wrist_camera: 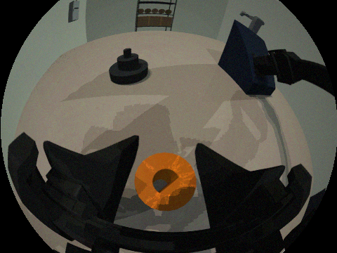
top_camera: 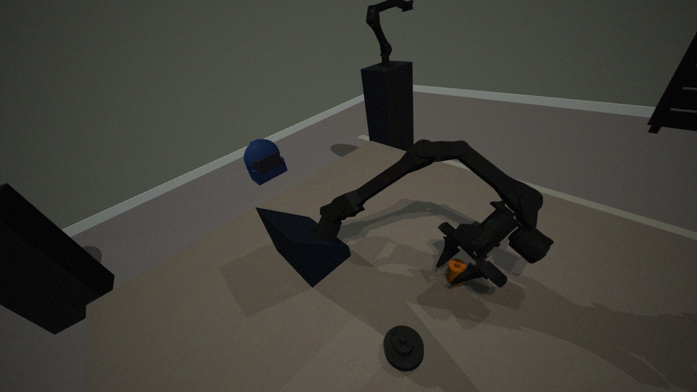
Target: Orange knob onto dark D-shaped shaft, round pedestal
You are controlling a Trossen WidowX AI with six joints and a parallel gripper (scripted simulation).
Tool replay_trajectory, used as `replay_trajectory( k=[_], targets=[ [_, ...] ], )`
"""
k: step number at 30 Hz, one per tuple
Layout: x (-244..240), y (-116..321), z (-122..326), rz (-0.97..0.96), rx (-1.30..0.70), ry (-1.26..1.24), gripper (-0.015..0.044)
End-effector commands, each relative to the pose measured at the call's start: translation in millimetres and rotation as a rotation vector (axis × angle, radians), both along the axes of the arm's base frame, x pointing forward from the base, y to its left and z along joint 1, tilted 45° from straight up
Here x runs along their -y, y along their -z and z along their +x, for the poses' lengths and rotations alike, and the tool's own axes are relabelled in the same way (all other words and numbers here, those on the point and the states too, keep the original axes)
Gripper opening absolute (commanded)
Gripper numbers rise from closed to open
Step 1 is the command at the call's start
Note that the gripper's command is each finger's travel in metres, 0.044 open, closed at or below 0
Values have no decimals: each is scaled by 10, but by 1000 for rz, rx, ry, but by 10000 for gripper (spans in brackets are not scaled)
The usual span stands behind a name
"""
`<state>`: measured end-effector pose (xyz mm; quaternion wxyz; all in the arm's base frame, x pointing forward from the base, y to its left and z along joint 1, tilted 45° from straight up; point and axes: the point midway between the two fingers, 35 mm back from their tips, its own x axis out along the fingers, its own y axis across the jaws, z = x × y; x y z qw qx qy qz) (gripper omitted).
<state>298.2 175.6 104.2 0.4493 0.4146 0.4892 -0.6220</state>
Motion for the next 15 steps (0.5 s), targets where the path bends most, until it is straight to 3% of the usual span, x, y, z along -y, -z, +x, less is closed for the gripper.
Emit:
replay_trajectory(
  k=[1, 7, 15],
  targets=[
    [1, 1, 0, 0, 0, 0, 286],
    [1, 1, 0, 0, 0, 0, 440],
    [20, -19, 4, 2, 4, 0, 440]
  ],
)
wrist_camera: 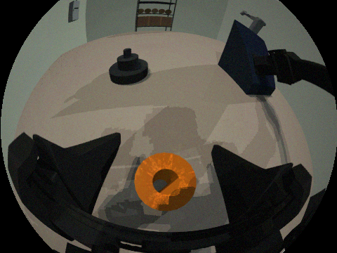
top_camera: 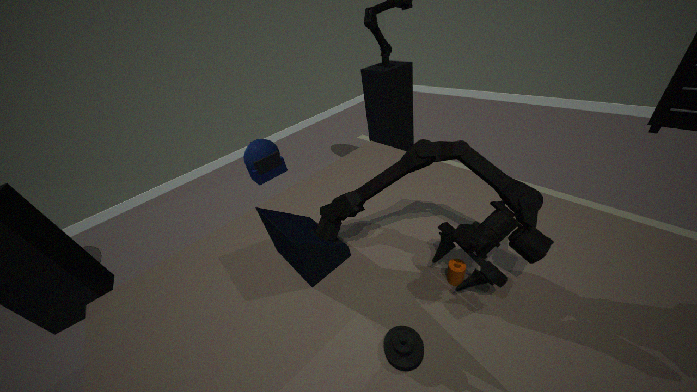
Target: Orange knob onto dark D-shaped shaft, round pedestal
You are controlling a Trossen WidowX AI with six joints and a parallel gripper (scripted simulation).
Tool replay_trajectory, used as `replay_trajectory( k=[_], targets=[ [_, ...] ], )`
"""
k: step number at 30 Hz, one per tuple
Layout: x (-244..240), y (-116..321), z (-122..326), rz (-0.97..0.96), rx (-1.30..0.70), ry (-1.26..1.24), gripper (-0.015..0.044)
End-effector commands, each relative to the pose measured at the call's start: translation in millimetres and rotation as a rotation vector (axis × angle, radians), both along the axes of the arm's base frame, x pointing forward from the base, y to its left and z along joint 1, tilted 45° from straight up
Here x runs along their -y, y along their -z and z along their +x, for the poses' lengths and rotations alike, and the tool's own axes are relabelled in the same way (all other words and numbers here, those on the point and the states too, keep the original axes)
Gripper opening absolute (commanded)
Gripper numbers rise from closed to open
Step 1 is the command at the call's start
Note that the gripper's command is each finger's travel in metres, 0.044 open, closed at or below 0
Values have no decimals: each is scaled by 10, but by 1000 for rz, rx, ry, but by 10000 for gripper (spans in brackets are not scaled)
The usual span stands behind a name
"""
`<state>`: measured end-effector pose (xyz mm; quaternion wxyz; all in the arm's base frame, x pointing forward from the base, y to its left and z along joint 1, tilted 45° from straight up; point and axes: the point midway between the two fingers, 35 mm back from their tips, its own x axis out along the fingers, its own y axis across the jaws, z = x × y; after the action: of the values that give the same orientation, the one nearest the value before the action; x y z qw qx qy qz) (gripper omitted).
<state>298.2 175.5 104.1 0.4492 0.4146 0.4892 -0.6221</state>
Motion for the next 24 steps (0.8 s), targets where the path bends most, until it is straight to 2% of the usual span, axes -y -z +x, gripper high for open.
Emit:
replay_trajectory(
  k=[1, 6, 12, 14, 21, 24],
  targets=[
    [75, -79, 15, 9, 17, -1, 440],
    [561, -553, 30, 52, 133, -7, 440],
    [581, -565, 25, 67, 133, -2, 440],
    [583, -533, 9, 180, 98, 36, 440],
    [626, -688, 106, 833, 89, 222, 440],
    [642, -729, 132, 894, 104, 236, 440]
  ],
)
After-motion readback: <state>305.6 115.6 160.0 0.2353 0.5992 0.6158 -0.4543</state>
